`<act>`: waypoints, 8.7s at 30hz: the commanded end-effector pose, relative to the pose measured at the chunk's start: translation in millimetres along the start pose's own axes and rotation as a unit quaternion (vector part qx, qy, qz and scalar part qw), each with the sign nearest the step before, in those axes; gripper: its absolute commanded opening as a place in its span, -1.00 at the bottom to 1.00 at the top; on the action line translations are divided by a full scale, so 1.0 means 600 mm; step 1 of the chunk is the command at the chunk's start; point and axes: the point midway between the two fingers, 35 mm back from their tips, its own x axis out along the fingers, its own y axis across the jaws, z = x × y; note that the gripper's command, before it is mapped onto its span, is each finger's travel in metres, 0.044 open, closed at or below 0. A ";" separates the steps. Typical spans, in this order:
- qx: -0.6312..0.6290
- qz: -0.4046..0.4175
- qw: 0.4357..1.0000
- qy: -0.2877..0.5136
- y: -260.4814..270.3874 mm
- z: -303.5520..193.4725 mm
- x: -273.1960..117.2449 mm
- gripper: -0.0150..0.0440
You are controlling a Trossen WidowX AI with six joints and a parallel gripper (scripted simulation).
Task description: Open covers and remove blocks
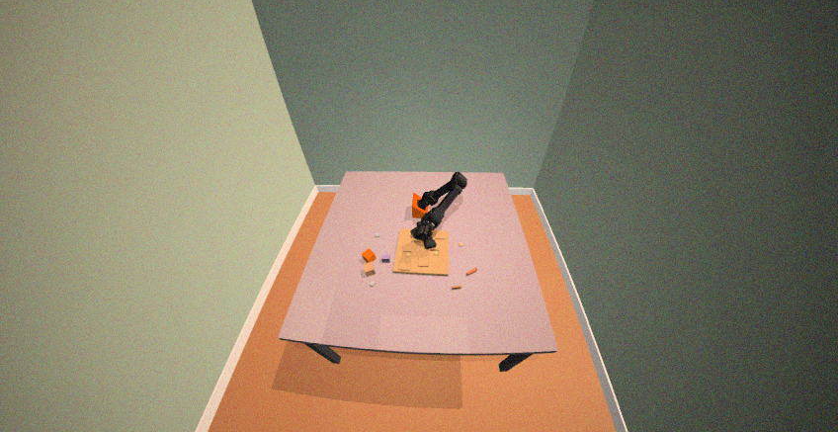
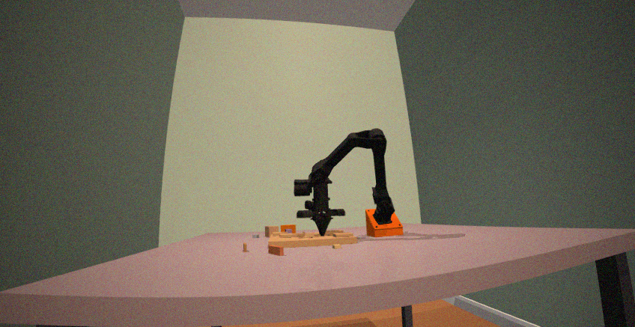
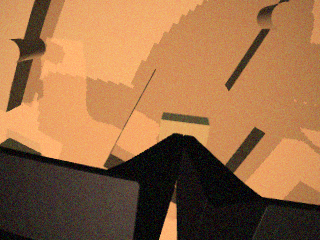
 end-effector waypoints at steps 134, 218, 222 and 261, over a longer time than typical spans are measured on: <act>-0.025 0.000 1.000 0.002 0.001 0.001 -0.094 0.00; -0.025 0.001 1.000 0.003 0.001 -0.001 -0.014 0.00; -0.025 0.001 1.000 0.003 0.001 -0.001 -0.011 0.00; -0.028 -0.001 1.000 0.001 0.002 0.000 -0.008 -0.22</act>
